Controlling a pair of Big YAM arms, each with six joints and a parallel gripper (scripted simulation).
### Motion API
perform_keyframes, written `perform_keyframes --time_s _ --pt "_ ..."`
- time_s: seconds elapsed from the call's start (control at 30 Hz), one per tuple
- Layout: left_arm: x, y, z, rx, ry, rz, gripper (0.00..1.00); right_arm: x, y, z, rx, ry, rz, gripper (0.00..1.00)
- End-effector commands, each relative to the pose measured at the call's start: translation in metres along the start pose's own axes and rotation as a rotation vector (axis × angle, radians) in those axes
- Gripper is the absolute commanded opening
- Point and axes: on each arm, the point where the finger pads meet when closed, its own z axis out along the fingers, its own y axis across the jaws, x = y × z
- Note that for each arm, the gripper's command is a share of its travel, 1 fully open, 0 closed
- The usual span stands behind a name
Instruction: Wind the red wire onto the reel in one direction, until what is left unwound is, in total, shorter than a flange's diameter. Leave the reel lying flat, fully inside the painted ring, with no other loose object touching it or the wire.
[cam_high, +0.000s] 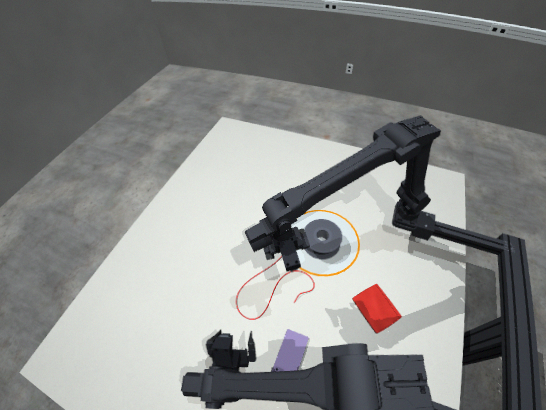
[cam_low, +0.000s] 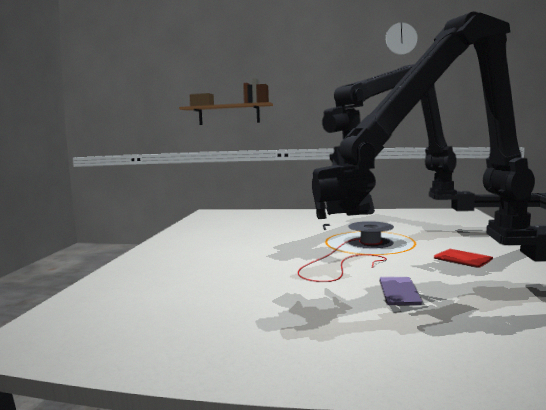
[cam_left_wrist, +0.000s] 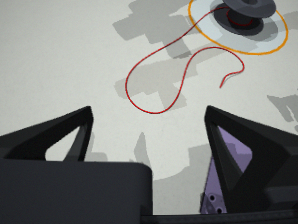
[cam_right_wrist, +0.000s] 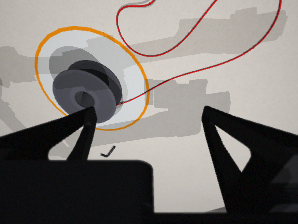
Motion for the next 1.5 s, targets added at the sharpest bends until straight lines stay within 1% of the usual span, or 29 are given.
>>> perform_keyframes --time_s 0.0,0.53,0.6,0.87,1.03,1.1,1.17,1.33,1.47 --pt "-0.004 0.004 -0.002 -0.009 -0.001 0.013 1.0 0.0 -0.002 -0.006 0.015 -0.003 0.0 1.0" --pt "-0.004 0.004 -0.002 -0.009 -0.001 0.013 1.0 0.0 -0.002 -0.006 0.015 -0.003 0.0 1.0" --pt "0.0 0.0 0.0 0.0 0.0 0.0 1.0 0.0 0.0 0.0 0.0 0.0 0.0 1.0" --pt "-0.004 0.006 -0.004 -0.01 0.012 -0.003 1.0 0.0 -0.002 -0.008 0.019 -0.004 0.017 1.0" --pt "-0.014 0.018 -0.013 -0.031 0.036 -0.009 1.0 0.0 -0.006 -0.025 0.059 -0.014 0.052 1.0" --pt "-0.014 0.018 -0.013 -0.031 0.036 -0.009 1.0 0.0 -0.006 -0.025 0.059 -0.014 0.052 1.0" --pt "-0.019 0.024 -0.018 -0.044 0.05 -0.013 1.0 0.0 -0.008 -0.035 0.082 -0.021 0.073 1.0" --pt "-0.04 0.046 -0.037 -0.093 0.095 -0.028 1.0 0.0 -0.013 -0.07 0.16 -0.046 0.143 1.0" --pt "-0.065 0.067 -0.06 -0.153 0.138 -0.045 1.0 0.001 -0.016 -0.108 0.241 -0.078 0.217 1.0"
